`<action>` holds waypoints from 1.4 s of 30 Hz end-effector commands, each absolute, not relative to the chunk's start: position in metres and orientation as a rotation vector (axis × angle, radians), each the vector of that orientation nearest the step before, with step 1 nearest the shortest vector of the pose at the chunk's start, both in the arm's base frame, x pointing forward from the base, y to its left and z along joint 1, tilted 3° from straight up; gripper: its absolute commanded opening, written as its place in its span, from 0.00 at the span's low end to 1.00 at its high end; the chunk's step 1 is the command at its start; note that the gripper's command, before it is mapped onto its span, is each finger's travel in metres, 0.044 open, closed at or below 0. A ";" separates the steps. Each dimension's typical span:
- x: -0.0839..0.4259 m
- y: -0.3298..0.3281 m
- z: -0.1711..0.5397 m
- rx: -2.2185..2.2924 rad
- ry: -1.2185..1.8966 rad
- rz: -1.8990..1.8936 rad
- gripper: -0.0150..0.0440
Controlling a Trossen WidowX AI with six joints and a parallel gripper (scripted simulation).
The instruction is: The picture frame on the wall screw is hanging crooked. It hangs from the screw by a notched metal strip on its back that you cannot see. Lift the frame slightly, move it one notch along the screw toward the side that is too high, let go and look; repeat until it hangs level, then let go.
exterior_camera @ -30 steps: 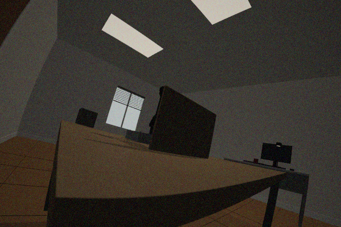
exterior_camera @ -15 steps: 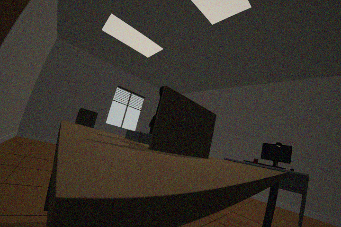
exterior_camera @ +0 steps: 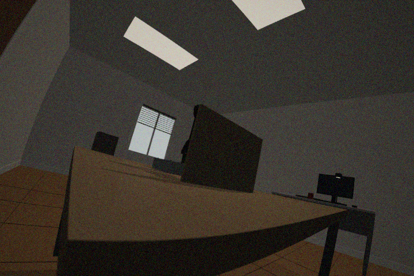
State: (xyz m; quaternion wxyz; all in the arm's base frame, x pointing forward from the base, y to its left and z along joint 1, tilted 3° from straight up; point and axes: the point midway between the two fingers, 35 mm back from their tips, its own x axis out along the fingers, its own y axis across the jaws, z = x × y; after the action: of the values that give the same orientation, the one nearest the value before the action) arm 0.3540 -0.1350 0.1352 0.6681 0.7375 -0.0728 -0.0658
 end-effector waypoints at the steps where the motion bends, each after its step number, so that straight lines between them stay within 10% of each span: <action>1: 0.354 -0.135 0.136 1.666 -0.167 -0.151 0.25; 42: 0.354 -0.136 0.150 1.665 -0.167 -0.151 0.25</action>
State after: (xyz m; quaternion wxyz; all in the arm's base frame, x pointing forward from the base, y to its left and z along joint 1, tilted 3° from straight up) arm 0.3540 -0.1361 0.1400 0.6642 0.7407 -0.0655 -0.0763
